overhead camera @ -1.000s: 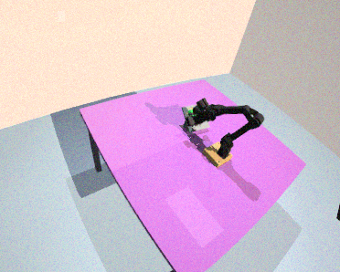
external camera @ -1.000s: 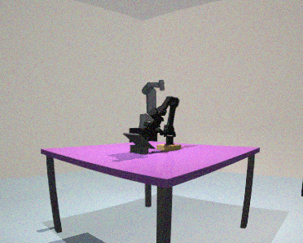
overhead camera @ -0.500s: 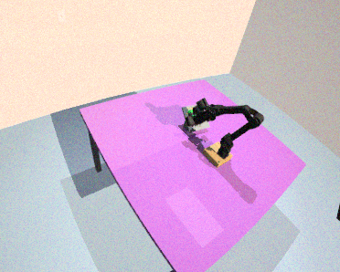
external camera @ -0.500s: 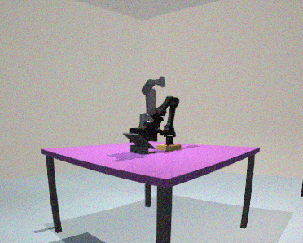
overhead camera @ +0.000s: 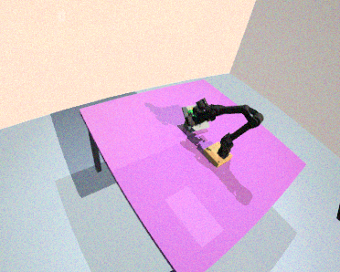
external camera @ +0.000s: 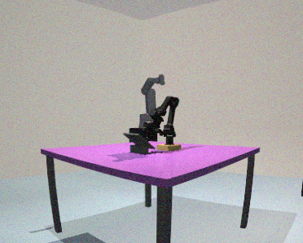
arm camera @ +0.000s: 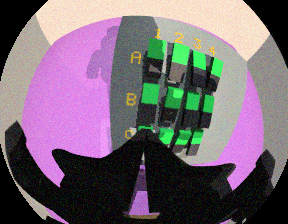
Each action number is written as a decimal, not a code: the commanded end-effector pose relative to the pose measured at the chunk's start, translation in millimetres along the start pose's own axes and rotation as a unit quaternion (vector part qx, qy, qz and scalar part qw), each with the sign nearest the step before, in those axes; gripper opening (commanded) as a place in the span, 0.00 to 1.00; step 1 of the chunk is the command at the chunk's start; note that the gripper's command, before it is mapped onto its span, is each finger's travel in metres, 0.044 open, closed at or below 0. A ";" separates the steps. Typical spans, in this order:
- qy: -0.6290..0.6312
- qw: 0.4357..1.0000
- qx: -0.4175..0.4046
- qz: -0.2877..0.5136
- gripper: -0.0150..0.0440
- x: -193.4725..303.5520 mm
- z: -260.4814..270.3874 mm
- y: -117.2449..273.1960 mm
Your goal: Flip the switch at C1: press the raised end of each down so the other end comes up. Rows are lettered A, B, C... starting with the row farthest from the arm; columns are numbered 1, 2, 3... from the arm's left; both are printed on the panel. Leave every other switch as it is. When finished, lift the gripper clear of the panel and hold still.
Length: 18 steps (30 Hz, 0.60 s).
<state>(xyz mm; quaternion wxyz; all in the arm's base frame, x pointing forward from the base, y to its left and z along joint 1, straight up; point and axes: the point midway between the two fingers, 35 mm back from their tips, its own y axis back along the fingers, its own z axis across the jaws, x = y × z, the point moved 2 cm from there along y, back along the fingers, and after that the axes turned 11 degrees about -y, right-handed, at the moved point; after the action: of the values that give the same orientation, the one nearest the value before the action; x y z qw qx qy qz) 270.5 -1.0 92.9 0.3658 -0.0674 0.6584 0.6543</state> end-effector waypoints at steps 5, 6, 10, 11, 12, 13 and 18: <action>0.003 1.000 -0.001 0.003 0.25 2.0 -0.3 -1.9; 0.003 1.000 -0.001 0.003 0.25 2.0 -0.3 -2.0; 0.003 1.000 -0.001 0.003 0.25 2.0 -0.3 -2.6; 0.003 1.000 -0.001 0.003 0.25 2.0 -0.3 -2.7; 0.003 1.000 -0.001 0.003 0.25 2.0 -0.3 -2.8; 0.003 1.000 -0.001 0.003 0.25 2.0 -0.2 -3.0; 0.001 1.000 -0.001 -0.003 0.25 0.3 1.6 24.4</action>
<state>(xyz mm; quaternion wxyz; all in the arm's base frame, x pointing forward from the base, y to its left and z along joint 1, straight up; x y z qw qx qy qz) 264.4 0.6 95.3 0.3588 -0.0649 0.6615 0.6553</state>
